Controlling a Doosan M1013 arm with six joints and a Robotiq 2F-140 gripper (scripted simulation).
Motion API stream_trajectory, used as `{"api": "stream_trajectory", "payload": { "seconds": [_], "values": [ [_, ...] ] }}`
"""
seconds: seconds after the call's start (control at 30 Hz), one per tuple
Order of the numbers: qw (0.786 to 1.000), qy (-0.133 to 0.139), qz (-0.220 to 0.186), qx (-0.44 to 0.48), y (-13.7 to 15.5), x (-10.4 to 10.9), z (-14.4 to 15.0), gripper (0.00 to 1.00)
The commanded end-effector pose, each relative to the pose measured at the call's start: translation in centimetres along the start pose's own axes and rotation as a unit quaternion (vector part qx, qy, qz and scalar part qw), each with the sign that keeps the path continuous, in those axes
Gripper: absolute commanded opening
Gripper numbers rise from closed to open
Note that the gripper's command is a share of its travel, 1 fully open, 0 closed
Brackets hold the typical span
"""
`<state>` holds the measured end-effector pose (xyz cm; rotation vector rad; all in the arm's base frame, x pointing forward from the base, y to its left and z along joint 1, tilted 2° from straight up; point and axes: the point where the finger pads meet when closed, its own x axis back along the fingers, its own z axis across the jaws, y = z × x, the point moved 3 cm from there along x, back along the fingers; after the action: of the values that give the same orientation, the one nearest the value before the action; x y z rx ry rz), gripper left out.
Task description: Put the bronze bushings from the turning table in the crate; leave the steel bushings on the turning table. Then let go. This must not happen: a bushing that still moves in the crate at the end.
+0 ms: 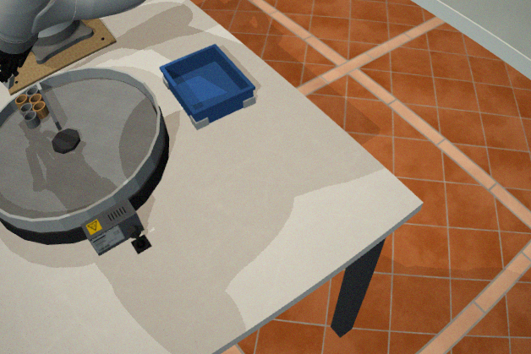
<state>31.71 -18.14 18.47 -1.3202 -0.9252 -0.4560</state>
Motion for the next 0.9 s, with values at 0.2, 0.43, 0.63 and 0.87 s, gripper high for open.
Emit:
{"api": "stream_trajectory", "payload": {
  "seconds": [0.2, 0.43, 0.63, 0.87],
  "values": [
    [1.0, 0.0, 0.0, 0.0, 0.0, 0.0, 0.0, 0.06],
    [1.0, 0.0, 0.0, 0.0, 0.0, 0.0, 0.0, 0.06],
    [1.0, 0.0, 0.0, 0.0, 0.0, 0.0, 0.0, 0.06],
    [1.0, 0.0, 0.0, 0.0, 0.0, 0.0, 0.0, 0.06]
  ]
}}
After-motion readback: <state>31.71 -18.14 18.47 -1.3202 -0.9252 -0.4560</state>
